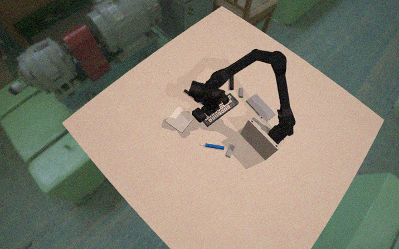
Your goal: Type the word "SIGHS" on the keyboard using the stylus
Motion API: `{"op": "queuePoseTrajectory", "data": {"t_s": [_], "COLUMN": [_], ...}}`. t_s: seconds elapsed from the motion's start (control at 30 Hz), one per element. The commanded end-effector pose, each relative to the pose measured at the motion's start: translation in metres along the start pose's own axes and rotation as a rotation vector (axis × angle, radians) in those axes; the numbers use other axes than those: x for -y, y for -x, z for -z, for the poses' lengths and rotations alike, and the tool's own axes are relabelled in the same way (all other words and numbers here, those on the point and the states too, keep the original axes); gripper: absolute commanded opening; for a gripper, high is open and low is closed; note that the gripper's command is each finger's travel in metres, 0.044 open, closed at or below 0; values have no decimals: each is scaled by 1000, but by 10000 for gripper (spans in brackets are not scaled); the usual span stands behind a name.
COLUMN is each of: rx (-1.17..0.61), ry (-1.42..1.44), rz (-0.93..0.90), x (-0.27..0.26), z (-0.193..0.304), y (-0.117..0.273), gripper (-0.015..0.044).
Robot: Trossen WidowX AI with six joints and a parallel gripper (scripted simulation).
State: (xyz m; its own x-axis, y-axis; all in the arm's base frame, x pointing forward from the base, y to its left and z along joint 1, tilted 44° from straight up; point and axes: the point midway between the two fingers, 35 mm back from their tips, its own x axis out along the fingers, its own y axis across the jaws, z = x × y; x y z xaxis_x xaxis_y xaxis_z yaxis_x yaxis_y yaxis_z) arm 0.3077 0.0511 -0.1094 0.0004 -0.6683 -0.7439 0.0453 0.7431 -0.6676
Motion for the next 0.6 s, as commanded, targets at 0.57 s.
{"op": "queuePoseTrajectory", "data": {"t_s": [0.57], "rx": [1], "ry": [-3], "rz": [23], "x": [71], "z": [-1], "y": [0], "gripper": [0]}}
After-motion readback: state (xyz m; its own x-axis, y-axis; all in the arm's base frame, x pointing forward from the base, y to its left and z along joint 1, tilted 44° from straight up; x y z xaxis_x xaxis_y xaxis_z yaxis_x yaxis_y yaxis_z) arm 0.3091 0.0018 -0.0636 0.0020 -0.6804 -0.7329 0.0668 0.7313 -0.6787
